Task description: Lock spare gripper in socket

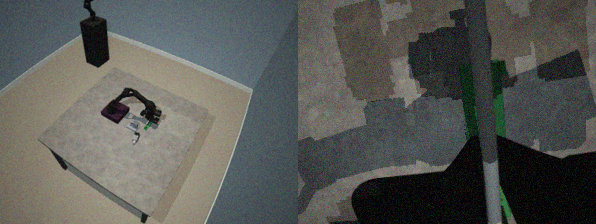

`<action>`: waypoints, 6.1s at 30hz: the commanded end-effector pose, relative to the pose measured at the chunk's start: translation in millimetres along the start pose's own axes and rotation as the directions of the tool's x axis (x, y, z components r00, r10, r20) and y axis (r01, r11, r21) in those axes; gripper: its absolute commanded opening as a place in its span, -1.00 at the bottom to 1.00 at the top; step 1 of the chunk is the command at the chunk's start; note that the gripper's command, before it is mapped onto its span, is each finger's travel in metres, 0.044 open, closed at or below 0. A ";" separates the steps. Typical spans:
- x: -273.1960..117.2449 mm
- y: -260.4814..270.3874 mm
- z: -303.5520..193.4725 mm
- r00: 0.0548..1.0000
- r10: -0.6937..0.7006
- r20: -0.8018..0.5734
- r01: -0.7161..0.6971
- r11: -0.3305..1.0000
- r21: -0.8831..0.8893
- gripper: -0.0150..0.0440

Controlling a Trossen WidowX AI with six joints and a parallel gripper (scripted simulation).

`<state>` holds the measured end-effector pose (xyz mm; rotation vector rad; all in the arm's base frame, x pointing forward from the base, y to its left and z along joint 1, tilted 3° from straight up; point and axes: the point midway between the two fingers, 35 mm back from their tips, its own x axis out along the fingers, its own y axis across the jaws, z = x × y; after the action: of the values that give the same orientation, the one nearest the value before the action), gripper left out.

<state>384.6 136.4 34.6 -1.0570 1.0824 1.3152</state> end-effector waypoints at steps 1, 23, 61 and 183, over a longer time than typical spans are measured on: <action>-7.6 -1.9 -12.3 1.000 -0.004 0.002 0.004 1.000 0.004 -0.49; -7.9 -4.3 -41.2 1.000 0.001 -0.002 -0.001 1.000 0.006 -0.49; 23.0 -4.9 -45.6 1.000 -0.003 -0.002 0.003 1.000 0.005 -0.49; -49.4 6.9 -37.2 0.999 0.049 -0.010 -0.048 0.999 0.025 1.00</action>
<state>378.9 90.9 67.2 -1.0247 1.1379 1.3336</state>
